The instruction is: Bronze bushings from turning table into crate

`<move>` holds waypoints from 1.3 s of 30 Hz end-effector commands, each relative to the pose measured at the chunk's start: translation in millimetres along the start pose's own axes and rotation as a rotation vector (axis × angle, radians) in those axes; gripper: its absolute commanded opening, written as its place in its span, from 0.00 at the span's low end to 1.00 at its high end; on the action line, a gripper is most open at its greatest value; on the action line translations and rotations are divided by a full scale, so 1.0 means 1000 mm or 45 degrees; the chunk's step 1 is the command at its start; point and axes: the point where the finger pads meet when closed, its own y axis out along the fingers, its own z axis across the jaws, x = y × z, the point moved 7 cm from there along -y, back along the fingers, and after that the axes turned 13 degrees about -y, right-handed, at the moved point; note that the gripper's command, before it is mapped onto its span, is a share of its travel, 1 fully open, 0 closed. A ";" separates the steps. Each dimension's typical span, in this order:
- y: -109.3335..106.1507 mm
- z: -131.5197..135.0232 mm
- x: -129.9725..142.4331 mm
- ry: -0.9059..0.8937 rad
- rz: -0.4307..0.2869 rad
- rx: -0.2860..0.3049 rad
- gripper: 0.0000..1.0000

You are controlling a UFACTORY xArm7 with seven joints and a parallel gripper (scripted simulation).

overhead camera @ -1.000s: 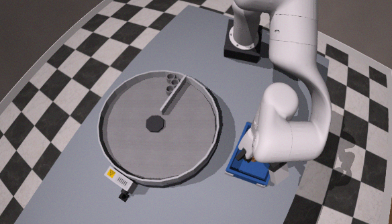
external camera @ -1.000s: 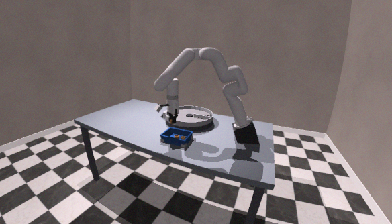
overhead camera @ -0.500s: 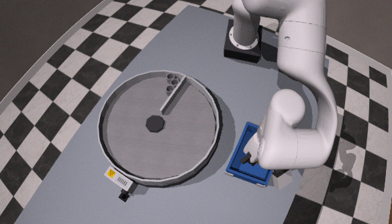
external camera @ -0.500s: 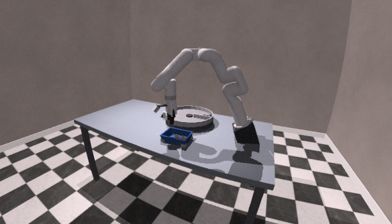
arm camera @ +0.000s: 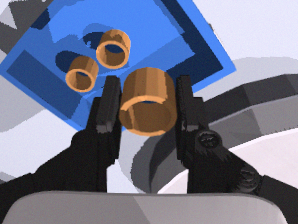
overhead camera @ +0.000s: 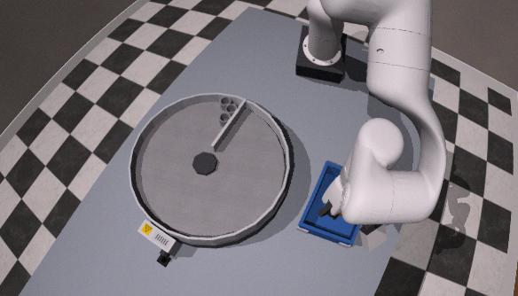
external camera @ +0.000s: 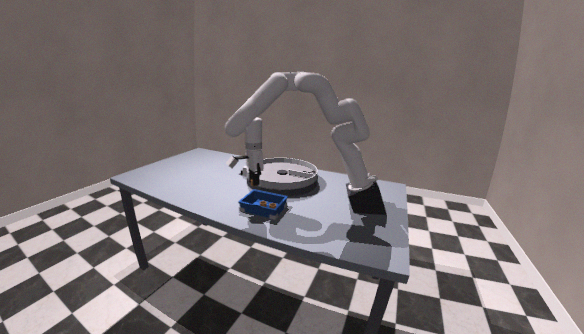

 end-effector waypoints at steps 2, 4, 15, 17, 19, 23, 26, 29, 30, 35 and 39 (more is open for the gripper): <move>-0.001 0.001 -0.002 0.000 0.002 0.002 0.00; -0.001 0.001 -0.003 0.000 0.002 0.002 0.00; -0.001 0.002 -0.003 0.000 0.002 0.002 0.00; -0.001 0.002 -0.003 0.000 0.002 0.002 0.00; 0.000 0.002 -0.003 0.000 0.002 0.002 0.00; 0.015 0.002 -0.003 0.000 0.002 0.002 0.00; 0.034 0.002 -0.003 0.000 0.002 0.002 0.00; 0.050 0.002 -0.003 0.000 0.002 0.002 0.00; 0.053 0.002 -0.003 0.000 0.002 0.002 0.00; 0.058 0.002 -0.003 0.000 0.002 0.002 0.00; 0.059 0.002 -0.003 0.000 0.002 0.002 0.00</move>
